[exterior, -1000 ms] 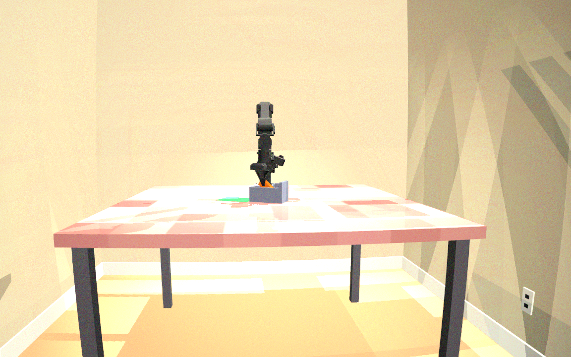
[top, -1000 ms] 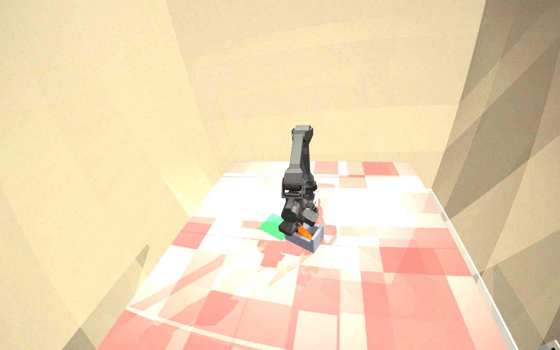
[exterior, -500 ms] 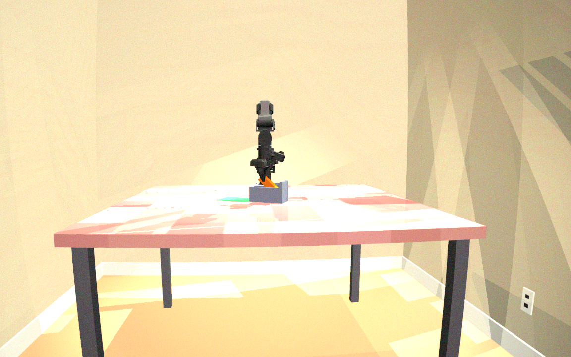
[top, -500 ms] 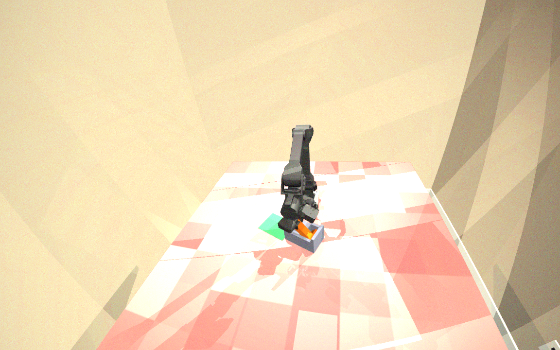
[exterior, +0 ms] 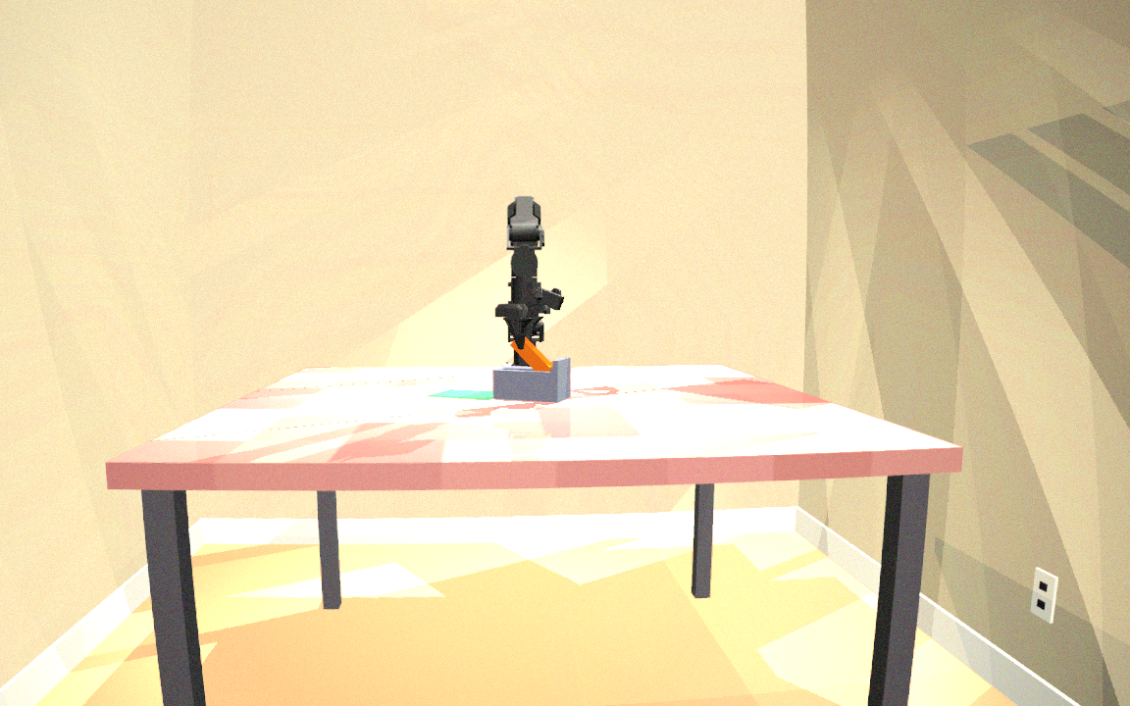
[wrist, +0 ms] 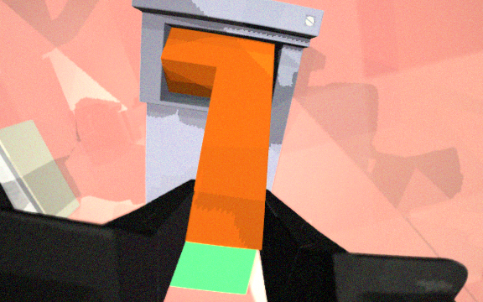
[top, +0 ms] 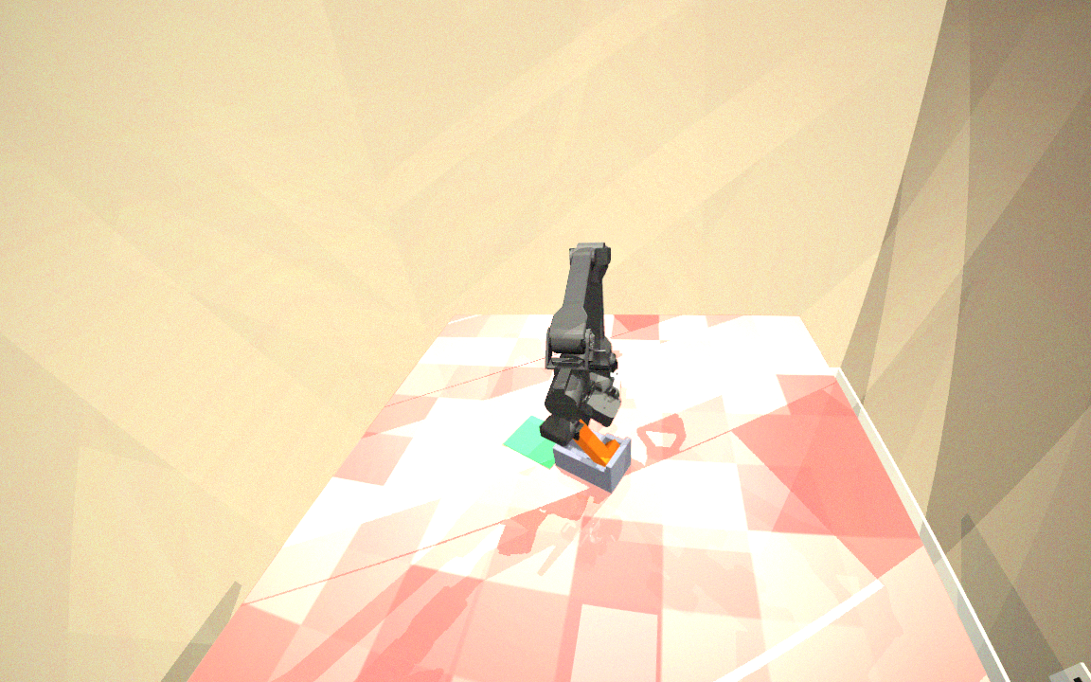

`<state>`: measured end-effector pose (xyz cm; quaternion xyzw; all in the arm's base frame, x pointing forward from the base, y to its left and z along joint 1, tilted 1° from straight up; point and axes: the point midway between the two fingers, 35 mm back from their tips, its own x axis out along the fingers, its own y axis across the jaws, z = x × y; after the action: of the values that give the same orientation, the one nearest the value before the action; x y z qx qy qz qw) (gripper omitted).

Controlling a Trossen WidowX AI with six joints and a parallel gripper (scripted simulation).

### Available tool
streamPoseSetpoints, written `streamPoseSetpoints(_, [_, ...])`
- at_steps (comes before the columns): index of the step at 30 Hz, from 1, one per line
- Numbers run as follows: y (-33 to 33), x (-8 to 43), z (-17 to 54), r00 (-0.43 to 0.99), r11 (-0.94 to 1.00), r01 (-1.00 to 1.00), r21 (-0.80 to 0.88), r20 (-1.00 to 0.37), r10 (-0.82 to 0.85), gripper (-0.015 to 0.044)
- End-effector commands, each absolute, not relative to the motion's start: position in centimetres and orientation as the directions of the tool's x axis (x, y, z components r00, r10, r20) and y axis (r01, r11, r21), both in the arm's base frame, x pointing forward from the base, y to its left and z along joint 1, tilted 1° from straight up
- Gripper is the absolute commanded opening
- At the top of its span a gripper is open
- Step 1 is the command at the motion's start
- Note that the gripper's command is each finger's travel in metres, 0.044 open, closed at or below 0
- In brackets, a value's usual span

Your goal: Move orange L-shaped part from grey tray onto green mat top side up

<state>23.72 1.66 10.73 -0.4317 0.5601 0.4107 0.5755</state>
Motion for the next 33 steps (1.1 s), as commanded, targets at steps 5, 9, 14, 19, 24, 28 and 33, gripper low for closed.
streamPoseSetpoints(5, [1.8, 23.9, 12.3, 0.051, 0.284, -0.957, -0.050, -0.999, -0.003, 0.0000])
streamPoseSetpoints(9, [1.8, 23.8, 13.0, 0.051, 0.284, -0.957, -0.050, -0.999, -0.003, 0.0000])
streamPoseSetpoints(14, [1.8, 23.8, 13.8, 0.051, 0.284, -0.957, -0.050, -0.999, -0.003, 0.0000])
streamPoseSetpoints(19, [1.8, 23.8, 14.6, 0.051, 0.284, -0.957, -0.050, -0.999, -0.003, 0.0000])
streamPoseSetpoints(24, [1.8, 23.7, 15.1, 0.051, 0.284, -0.957, -0.050, -0.999, -0.003, 0.0000])
streamPoseSetpoints(28, [1.8, 23.7, 15.1, 0.051, 0.284, -0.957, -0.050, -0.999, -0.003, 0.0000])
streamPoseSetpoints(33, [1.6, 23.6, 15.4, 0.051, 0.284, -0.957, -0.050, -0.999, -0.003, 0.0000])
